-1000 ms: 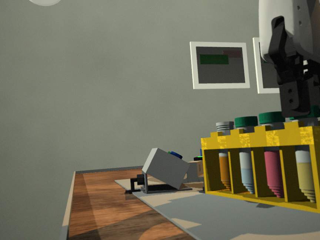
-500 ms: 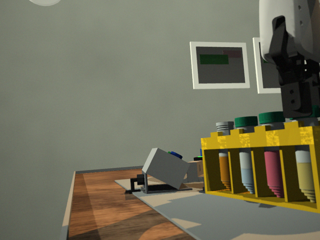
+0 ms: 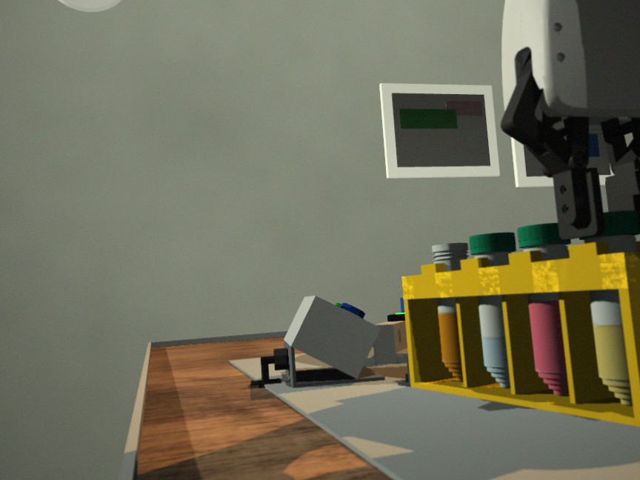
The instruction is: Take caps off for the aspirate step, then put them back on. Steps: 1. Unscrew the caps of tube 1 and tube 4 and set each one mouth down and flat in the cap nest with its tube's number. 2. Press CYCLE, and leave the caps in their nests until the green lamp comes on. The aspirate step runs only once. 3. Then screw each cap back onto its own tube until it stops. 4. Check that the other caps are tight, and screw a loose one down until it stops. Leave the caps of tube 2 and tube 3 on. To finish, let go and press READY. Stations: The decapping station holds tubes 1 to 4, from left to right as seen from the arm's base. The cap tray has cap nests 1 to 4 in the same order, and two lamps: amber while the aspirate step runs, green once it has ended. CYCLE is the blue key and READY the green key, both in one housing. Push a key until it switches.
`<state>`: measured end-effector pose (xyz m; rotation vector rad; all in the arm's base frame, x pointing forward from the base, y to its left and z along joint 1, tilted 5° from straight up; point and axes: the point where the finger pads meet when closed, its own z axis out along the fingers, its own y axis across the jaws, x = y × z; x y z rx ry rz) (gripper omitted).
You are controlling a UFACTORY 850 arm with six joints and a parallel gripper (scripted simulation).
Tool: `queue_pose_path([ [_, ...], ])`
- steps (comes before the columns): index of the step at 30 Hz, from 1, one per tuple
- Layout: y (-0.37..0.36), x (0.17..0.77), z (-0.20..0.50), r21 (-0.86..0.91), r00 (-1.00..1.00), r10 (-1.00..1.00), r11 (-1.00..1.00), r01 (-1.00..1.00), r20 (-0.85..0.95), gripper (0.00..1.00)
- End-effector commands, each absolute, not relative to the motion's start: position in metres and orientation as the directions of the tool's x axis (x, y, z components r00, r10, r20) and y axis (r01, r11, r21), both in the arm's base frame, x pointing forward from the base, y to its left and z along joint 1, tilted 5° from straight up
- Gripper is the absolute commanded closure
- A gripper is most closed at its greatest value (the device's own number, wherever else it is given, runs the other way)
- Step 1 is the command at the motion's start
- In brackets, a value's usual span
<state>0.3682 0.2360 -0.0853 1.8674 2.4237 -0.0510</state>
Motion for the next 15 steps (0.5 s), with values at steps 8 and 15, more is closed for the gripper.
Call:
queue_pose_path([
  [8,0.2364,0.3687,-0.0851,0.056,-0.024,0.998,0.028,0.998,-0.065,1.0],
  [15,0.2364,0.3687,-0.0851,0.056,-0.024,0.998,0.028,0.998,-0.065,0.54],
])
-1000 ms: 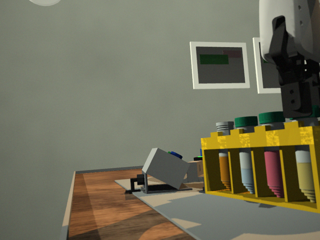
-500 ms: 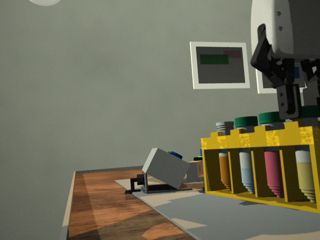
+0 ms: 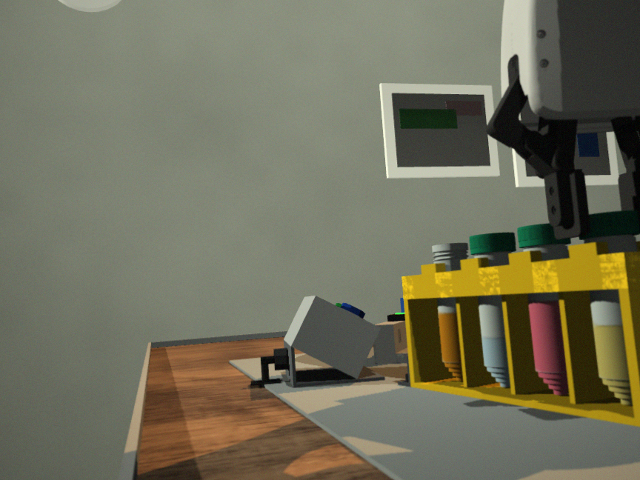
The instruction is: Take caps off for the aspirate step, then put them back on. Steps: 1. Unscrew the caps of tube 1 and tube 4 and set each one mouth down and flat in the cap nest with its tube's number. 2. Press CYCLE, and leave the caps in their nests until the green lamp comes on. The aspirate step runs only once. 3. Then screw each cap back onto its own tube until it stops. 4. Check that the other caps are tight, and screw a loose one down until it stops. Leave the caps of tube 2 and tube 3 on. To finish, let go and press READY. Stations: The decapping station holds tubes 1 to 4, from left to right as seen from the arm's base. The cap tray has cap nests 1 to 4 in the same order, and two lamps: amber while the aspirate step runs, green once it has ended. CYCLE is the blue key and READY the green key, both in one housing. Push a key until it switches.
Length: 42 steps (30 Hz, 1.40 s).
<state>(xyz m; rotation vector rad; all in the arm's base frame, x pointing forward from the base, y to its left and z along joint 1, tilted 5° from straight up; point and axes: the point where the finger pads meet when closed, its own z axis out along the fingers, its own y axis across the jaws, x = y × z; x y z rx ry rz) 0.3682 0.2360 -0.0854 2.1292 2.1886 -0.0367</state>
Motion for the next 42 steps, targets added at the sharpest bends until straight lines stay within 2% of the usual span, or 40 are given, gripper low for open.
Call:
queue_pose_path([
  [1,0.236,0.369,-0.085,0.056,-0.024,0.998,0.028,0.998,-0.065,0.54],
  [28,0.239,0.366,-0.039,0.056,-0.024,0.998,0.028,0.998,-0.065,0.54],
  [31,0.214,0.365,-0.038,0.038,-0.271,0.96,0.274,0.961,-0.077,0.54],
  [33,0.214,0.365,-0.038,0.038,-0.271,0.96,0.274,0.961,-0.077,0.54],
  [35,0.198,0.364,-0.037,0.026,-0.417,0.905,0.42,0.907,-0.082,0.54],
  [42,0.173,0.362,-0.035,0.003,-0.636,0.767,0.639,0.769,-0.086,0.54],
])
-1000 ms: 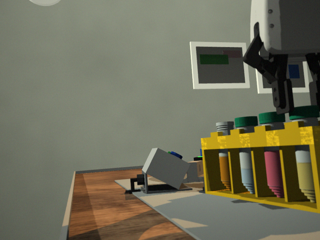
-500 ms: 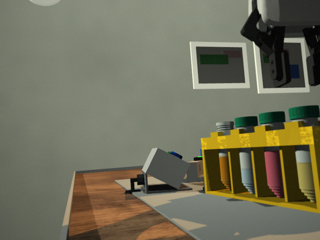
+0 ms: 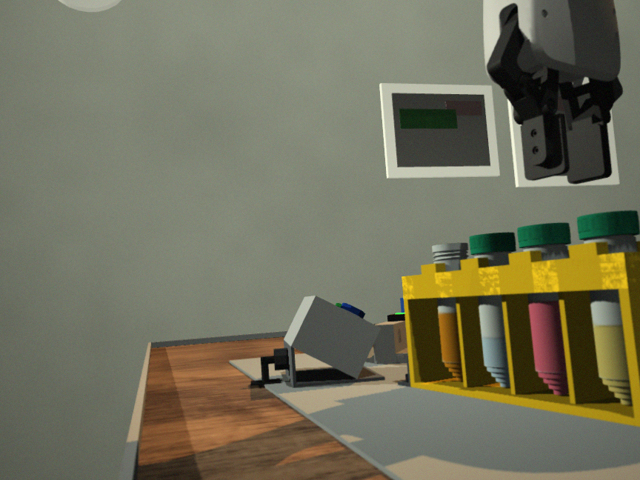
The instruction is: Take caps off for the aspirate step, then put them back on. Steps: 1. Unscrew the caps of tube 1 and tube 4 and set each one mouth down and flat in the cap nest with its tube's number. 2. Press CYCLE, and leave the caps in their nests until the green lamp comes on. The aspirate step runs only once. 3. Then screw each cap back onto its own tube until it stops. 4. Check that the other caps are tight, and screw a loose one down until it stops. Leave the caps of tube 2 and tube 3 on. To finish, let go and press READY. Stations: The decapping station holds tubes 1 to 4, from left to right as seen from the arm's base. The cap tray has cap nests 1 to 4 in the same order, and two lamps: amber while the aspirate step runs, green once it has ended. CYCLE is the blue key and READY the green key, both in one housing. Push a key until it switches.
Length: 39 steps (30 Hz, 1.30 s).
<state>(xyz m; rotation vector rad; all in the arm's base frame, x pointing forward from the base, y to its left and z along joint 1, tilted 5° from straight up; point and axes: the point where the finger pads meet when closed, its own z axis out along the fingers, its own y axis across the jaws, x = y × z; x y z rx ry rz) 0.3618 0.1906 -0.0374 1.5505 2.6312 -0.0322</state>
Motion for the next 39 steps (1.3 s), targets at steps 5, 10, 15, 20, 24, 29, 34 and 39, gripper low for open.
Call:
queue_pose_path([
  [5,0.148,0.361,-0.034,-0.018,-0.807,0.585,0.809,0.588,-0.084,0.54],
  [10,0.131,0.36,-0.033,-0.032,-0.893,0.442,0.895,0.446,-0.08,0.54],
  [15,0.106,0.358,-0.031,-0.036,-0.916,0.394,0.917,0.397,-0.078,0.54],
  [20,0.073,0.356,-0.029,-0.036,-0.916,0.394,0.917,0.397,-0.078,0.54],
  [24,0.056,0.355,-0.028,-0.036,-0.916,0.394,0.917,0.397,-0.078,0.54],
  [29,0.031,0.354,-0.027,-0.036,-0.916,0.394,0.917,0.397,-0.078,0.54],
  [34,-0.002,0.352,-0.025,-0.036,-0.916,0.394,0.917,0.397,-0.078,0.54],
  [39,-0.027,0.35,-0.023,-0.037,-0.916,0.394,0.917,0.397,-0.078,0.54],
])
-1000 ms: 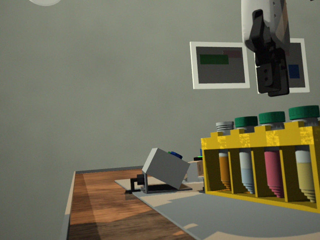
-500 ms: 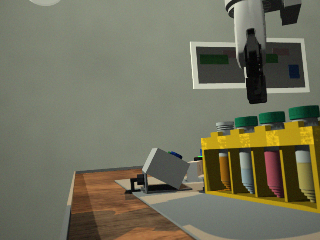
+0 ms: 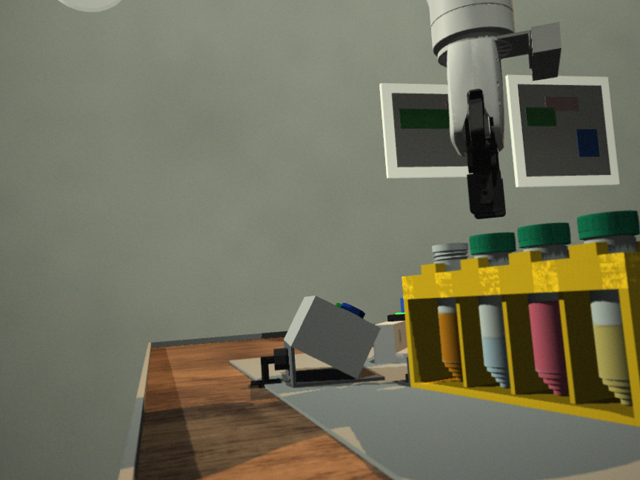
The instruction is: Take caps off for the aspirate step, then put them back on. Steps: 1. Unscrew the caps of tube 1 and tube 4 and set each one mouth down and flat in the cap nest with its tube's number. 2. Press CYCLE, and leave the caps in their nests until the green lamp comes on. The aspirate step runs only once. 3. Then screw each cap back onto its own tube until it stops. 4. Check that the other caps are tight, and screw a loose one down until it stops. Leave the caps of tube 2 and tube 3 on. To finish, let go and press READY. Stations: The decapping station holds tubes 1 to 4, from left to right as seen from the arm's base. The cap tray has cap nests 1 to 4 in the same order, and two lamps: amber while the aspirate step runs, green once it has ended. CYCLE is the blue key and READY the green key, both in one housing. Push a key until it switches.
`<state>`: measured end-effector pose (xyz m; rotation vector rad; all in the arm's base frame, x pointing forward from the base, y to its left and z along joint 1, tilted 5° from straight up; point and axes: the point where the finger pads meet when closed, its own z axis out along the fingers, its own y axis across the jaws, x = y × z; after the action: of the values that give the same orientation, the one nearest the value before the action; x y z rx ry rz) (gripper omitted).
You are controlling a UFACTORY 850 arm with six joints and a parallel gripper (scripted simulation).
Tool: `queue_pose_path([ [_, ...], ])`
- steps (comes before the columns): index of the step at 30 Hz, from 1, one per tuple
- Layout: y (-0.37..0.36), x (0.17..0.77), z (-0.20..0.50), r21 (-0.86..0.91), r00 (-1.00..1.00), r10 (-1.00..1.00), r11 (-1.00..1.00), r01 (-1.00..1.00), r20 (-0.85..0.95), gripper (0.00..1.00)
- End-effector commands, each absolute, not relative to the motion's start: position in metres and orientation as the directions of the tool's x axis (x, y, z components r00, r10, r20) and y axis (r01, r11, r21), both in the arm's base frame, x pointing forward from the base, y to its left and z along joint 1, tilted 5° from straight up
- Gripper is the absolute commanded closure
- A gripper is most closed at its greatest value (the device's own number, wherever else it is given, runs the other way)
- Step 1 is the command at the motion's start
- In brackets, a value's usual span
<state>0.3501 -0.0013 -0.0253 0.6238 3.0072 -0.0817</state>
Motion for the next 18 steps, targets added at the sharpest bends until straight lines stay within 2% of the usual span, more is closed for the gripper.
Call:
queue_pose_path([
  [1,-0.035,0.35,-0.023,-0.037,-0.916,0.394,0.917,0.397,-0.078,0.54],
  [18,-0.127,0.344,-0.017,-0.037,-0.916,0.394,0.917,0.397,-0.079,0.54],
])
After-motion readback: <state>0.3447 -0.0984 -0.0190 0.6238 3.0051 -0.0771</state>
